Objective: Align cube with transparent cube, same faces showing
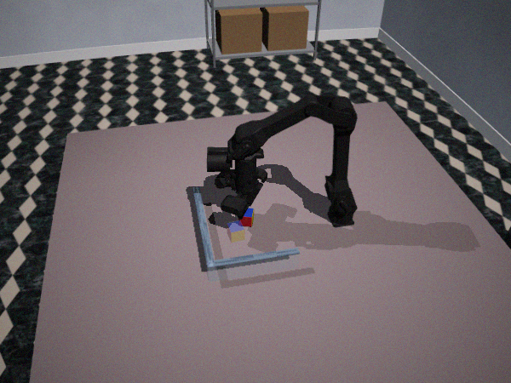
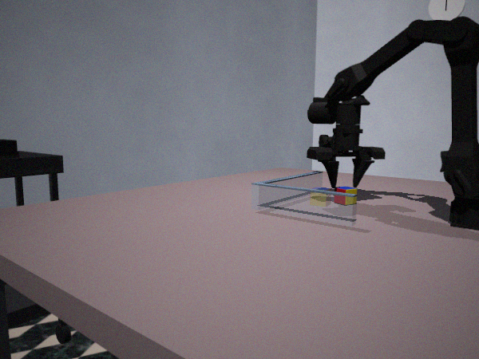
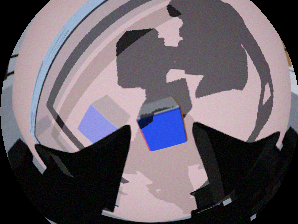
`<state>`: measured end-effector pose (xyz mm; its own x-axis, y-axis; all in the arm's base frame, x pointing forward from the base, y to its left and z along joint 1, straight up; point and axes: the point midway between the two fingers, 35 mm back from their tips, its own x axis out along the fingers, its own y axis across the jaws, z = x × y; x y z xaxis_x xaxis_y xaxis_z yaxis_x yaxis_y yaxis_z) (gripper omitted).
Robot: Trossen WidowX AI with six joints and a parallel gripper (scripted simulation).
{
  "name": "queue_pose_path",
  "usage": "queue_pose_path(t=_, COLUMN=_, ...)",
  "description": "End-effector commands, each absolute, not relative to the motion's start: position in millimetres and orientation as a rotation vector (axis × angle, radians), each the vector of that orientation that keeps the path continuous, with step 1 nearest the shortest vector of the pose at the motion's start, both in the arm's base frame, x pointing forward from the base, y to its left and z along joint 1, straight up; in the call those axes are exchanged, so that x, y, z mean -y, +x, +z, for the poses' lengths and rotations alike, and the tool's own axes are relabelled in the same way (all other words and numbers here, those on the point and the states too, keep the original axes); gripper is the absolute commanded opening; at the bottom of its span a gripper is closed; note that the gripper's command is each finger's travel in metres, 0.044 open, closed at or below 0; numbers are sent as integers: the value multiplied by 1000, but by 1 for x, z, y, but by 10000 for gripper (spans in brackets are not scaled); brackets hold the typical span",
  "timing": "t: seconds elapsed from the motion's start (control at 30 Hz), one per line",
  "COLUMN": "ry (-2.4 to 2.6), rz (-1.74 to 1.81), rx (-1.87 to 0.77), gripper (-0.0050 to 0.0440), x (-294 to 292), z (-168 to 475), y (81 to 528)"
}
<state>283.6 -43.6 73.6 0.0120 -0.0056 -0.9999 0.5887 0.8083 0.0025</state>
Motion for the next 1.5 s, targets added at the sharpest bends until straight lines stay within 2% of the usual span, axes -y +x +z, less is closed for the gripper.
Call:
queue_pose_path(t=0.0, ry=492, rz=-487, rx=-1494, gripper=280, x=43, z=71, y=284)
queue_pose_path(t=0.63, ry=492, rz=-487, rx=-1494, gripper=280, x=43, z=46, y=283)
queue_pose_path(t=0.67, ry=492, rz=-487, rx=-1494, gripper=256, x=43, z=46, y=283)
queue_pose_path(t=1.07, ry=492, rz=-487, rx=-1494, gripper=176, x=43, z=46, y=283)
queue_pose_path(t=1.2, ry=492, rz=-487, rx=-1494, gripper=163, x=43, z=46, y=283)
queue_pose_path(t=1.4, ry=493, rz=-487, rx=-1494, gripper=19, x=43, z=73, y=288)
queue_pose_path(t=1.47, ry=493, rz=-487, rx=-1493, gripper=0, x=44, z=98, y=290)
